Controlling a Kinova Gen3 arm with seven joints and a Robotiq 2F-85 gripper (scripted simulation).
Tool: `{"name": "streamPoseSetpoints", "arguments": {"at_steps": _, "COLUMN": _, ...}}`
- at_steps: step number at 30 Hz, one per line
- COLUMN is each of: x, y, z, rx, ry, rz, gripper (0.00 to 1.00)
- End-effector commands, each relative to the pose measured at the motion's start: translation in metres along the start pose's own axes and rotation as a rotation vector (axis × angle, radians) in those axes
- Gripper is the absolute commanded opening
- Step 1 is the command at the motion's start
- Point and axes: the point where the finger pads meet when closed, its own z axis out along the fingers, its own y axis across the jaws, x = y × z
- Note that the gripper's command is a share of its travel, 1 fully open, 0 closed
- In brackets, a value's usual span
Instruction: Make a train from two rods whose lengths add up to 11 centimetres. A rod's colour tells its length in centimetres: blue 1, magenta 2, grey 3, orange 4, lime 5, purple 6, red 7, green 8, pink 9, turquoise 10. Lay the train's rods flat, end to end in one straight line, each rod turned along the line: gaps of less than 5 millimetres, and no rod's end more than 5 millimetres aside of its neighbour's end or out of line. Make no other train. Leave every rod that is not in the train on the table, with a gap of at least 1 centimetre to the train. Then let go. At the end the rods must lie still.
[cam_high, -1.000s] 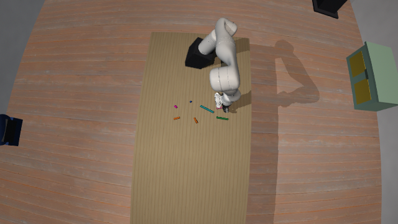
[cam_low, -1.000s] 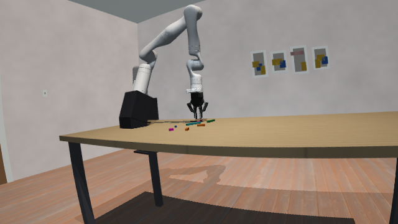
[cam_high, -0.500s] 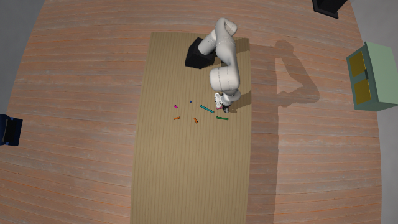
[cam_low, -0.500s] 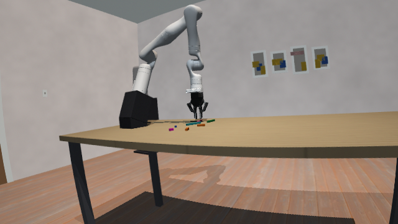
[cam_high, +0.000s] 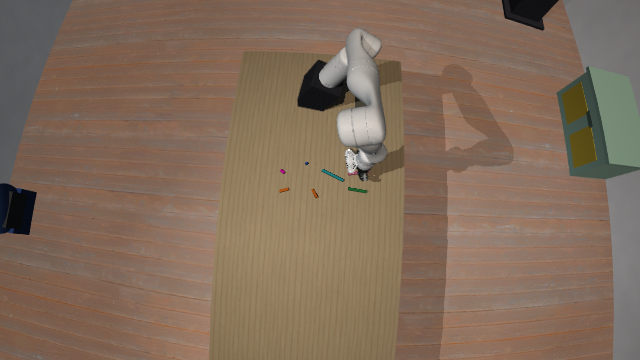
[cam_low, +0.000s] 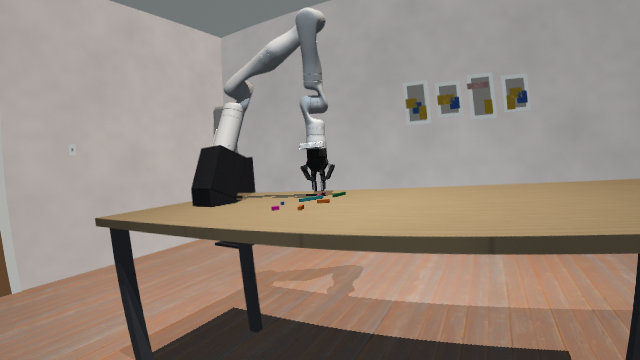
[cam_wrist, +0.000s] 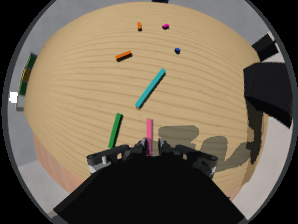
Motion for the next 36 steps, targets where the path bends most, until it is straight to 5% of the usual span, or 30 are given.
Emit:
{"name": "streamPoseSetpoints", "arguments": {"at_steps": 1, "x": 0.0024, "y": -0.0038, "z": -0.0004, "rx": 0.009, "ry": 0.005, "rz": 0.004, "gripper": 0.24}}
{"name": "streamPoseSetpoints", "arguments": {"at_steps": 36, "x": 0.0031, "y": -0.0106, "z": -0.0005, "rx": 0.009, "ry": 0.006, "rz": 0.004, "gripper": 0.24}}
